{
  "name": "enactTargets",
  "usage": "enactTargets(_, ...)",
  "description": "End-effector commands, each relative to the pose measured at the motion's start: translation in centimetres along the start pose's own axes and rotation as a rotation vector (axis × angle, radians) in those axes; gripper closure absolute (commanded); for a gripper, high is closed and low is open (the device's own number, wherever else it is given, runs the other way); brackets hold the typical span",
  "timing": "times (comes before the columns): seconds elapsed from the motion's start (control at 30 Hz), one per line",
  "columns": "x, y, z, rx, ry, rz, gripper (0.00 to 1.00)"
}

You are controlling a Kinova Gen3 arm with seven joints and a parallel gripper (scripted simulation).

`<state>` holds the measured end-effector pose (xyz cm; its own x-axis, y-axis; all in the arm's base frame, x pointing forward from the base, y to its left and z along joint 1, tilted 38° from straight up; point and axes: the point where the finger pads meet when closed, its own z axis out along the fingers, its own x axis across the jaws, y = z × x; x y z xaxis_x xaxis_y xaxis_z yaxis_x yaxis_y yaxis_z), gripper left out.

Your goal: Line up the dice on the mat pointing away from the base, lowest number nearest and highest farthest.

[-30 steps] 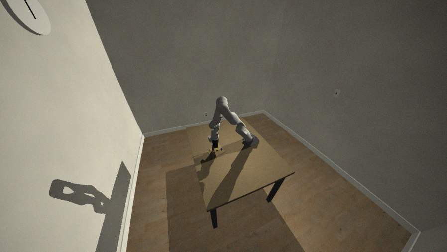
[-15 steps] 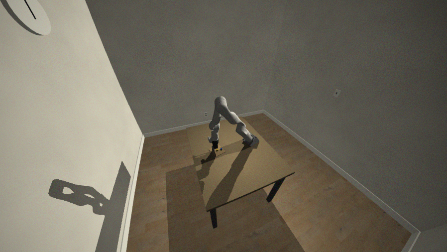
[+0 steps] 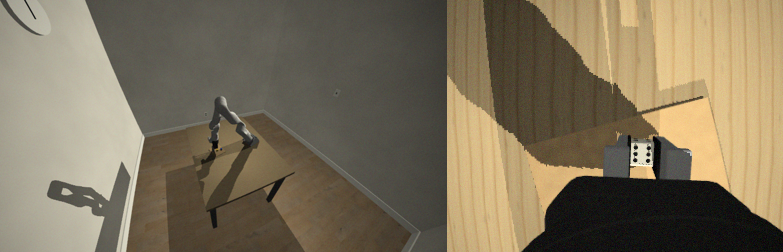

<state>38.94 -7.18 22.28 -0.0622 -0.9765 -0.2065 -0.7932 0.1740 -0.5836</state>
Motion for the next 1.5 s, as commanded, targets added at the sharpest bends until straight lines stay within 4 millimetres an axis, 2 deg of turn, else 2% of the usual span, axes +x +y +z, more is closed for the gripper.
enactTargets(0.0,0.02,-0.02,-0.02,0.001,0.001,0.000,0.66)
enactTargets(1.47,0.02,-0.02,0.37,0.001,0.001,0.000,0.66)
